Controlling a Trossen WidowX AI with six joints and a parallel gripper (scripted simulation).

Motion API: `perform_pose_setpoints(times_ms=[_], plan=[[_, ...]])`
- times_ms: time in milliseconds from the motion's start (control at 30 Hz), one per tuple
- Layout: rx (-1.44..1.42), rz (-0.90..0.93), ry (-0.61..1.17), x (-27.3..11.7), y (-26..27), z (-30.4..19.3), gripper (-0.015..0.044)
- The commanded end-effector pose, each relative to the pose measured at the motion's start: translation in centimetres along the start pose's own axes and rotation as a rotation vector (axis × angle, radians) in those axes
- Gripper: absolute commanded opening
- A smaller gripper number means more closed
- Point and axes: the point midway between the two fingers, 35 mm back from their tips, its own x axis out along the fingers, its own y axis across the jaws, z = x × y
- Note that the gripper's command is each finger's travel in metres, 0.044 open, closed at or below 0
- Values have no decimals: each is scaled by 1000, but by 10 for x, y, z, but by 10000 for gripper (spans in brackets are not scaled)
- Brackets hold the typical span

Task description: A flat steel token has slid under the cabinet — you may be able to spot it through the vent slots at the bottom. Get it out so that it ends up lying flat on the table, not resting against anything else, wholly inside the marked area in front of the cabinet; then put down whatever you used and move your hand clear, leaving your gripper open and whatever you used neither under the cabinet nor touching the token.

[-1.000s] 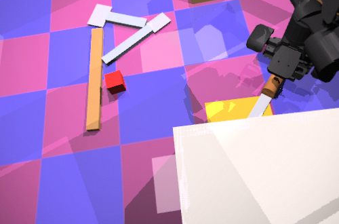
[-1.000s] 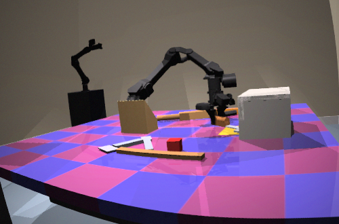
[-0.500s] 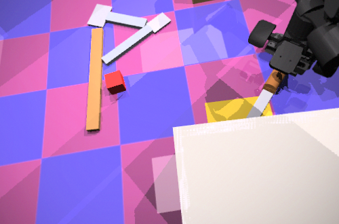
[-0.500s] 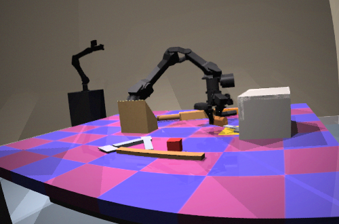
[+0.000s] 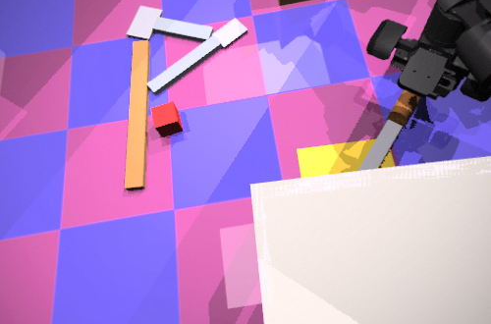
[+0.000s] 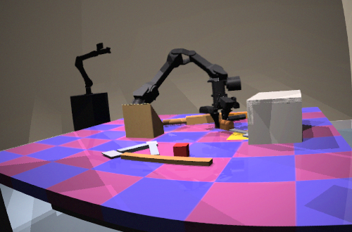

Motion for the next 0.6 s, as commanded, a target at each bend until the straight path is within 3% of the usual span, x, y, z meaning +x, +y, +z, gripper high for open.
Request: perform_pose_setpoints(times_ms=[0,567], plan=[[0,-5,-1,1,0,-8,0],[0,-4,0,1,1,-32,0]])
